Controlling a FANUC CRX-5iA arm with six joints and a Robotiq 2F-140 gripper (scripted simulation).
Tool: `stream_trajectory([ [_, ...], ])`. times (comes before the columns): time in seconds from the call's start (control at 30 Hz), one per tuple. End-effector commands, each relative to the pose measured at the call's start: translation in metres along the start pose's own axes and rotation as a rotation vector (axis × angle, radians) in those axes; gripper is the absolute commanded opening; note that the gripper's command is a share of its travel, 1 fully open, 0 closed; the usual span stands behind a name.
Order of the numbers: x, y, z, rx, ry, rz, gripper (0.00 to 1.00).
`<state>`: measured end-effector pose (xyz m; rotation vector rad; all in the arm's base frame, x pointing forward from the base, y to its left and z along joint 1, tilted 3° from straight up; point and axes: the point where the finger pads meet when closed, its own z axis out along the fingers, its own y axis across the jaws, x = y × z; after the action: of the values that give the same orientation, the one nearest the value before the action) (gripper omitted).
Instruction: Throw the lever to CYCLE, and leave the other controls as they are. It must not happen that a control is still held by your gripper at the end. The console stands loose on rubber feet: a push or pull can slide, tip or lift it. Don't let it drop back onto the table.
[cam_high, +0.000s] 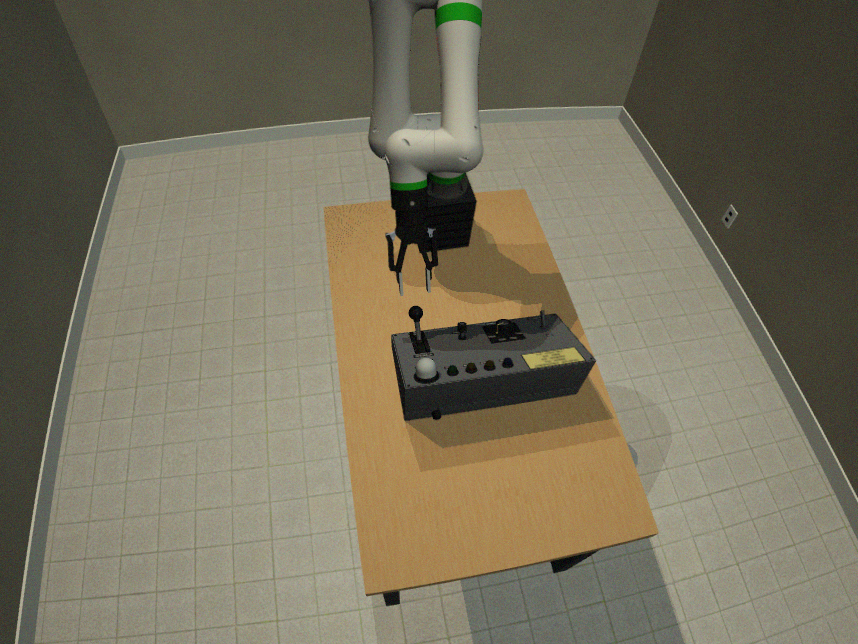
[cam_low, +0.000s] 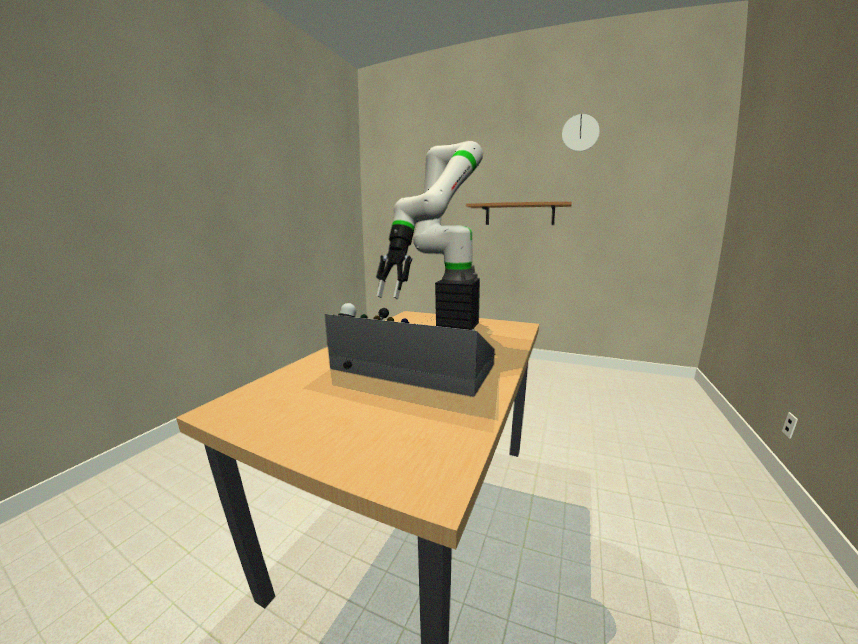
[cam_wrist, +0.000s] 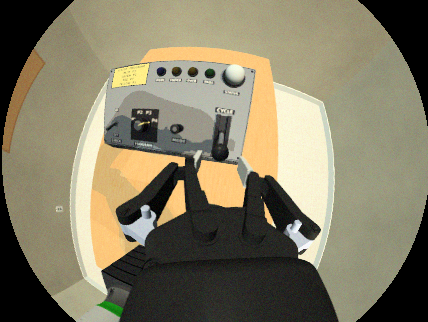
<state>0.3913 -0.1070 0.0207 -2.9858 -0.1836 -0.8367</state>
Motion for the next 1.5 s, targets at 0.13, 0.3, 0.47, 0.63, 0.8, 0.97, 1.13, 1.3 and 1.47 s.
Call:
stream_trajectory([
  [0.13,0.000,0.000,0.008,0.001,0.000,0.000,0.44],
  [0.3,0.000,0.000,0.016,0.001,0.000,0.000,0.44],
  [0.47,0.000,0.000,0.025,0.001,0.000,0.000,0.44],
  [0.63,0.000,0.001,0.039,0.001,0.000,0.000,0.44],
  [0.8,0.000,0.001,0.053,0.001,0.000,0.000,0.44],
  [0.97,0.000,0.001,0.062,0.001,0.000,0.000,0.44],
  [1.13,0.000,0.001,0.074,0.001,0.000,0.000,0.44],
  [1.3,0.000,0.001,0.083,0.001,0.000,0.000,0.44],
  [1.47,0.000,0.001,0.087,0.001,0.000,0.000,0.44],
])
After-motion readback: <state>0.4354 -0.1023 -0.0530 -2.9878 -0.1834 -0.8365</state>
